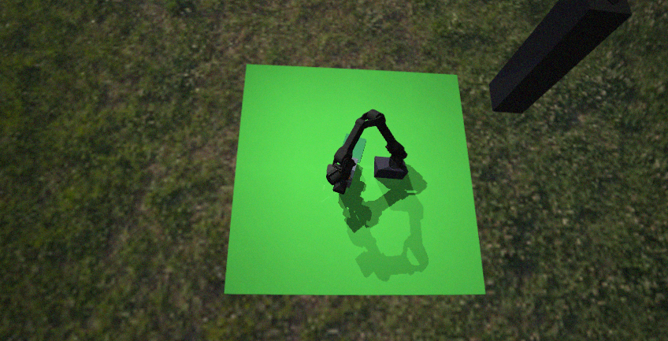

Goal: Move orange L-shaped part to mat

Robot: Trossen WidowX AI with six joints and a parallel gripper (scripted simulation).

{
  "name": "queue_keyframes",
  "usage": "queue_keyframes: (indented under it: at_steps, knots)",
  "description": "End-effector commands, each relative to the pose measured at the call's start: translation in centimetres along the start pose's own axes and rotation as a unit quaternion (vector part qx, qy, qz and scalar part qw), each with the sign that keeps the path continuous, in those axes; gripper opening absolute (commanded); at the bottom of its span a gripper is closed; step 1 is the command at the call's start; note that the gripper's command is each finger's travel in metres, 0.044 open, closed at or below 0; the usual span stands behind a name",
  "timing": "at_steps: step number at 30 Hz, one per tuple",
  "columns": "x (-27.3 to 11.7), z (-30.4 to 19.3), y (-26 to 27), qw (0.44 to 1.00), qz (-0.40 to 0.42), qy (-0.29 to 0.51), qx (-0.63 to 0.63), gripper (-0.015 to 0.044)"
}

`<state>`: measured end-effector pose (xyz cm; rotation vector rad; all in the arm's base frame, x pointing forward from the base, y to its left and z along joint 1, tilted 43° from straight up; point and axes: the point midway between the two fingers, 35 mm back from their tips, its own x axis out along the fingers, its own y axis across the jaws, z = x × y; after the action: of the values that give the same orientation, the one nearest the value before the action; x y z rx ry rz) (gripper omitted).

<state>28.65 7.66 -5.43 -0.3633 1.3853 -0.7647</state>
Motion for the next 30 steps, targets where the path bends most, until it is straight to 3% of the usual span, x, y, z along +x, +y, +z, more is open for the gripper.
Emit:
queue_keyframes:
  at_steps: [1,30]
  knots:
    - [0.9,0.0,-0.2,1.0,-0.005,0.0,-0.002,0.018]
    - [2.6,-0.1,-0.3,1.0,-0.005,0.0,-0.002,0.018]
